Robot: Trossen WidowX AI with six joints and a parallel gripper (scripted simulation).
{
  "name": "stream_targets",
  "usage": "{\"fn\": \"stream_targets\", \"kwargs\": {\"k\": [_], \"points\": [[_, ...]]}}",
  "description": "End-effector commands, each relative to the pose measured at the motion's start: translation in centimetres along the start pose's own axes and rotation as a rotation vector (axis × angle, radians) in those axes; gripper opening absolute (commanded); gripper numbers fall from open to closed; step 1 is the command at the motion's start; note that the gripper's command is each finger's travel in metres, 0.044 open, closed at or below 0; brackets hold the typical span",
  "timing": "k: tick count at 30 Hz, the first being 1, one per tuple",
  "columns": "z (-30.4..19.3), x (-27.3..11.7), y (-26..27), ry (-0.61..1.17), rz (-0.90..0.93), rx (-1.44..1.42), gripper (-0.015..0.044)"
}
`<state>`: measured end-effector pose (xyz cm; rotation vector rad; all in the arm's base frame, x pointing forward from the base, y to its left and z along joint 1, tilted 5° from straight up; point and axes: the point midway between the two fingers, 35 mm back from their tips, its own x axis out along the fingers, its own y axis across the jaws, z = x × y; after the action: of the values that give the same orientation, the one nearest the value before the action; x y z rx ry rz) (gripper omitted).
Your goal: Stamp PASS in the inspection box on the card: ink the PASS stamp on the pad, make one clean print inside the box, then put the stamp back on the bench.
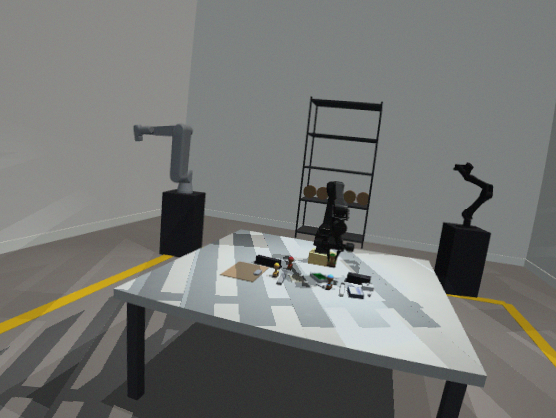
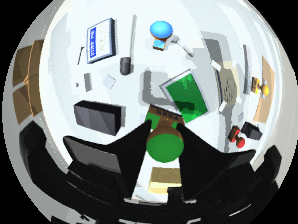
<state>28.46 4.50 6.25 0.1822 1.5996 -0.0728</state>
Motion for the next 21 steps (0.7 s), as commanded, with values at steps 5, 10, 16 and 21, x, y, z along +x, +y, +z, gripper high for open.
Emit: {"fn": "stream_targets", "kwargs": {"k": [5, 10, 16, 21], "points": [[1.0, -0.1, -4.2, 0.0, -0.007, -0.002, 0.0], [1.0, -0.1, -4.6, 0.0, -0.007, -0.002, 0.0], [1.1, 0.2, -4.6, 0.0, -0.007, -0.002, 0.0], [1.1, 0.5, -4.6, 0.0, -0.007, -0.001, 0.0]]}}
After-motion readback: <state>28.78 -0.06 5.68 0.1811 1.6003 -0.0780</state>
